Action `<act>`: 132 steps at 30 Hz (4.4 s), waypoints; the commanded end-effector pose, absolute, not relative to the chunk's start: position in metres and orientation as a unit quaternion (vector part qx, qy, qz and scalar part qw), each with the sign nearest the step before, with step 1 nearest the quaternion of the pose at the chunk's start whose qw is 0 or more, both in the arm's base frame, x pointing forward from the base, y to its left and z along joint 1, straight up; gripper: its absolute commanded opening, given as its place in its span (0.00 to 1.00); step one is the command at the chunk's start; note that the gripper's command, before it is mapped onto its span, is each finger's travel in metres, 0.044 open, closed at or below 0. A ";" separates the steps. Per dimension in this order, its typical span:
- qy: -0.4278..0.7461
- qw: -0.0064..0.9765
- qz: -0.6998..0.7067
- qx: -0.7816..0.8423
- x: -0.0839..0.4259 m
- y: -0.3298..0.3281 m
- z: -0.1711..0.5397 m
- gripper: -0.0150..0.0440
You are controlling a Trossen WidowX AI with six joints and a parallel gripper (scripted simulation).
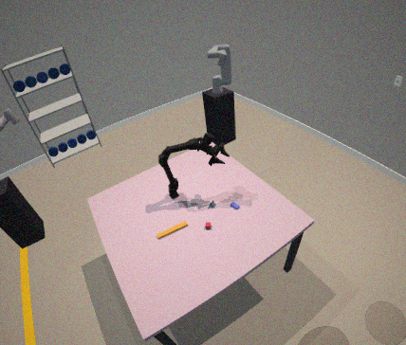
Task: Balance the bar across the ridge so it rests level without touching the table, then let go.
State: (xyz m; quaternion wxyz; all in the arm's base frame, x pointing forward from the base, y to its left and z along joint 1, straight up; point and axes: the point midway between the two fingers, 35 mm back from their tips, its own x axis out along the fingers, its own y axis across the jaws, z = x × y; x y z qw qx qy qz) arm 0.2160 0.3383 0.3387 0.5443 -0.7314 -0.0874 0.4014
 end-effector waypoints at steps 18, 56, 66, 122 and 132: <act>0.051 0.508 0.391 -0.766 0.303 0.268 0.286 0.79; 0.299 0.476 0.411 -0.717 0.378 0.079 0.201 0.79; 0.357 0.477 0.423 -0.683 0.378 0.027 0.182 0.79; 0.518 0.526 0.467 -0.487 0.307 -0.146 0.074 0.79; 0.518 0.526 0.467 -0.487 0.308 -0.146 0.059 0.79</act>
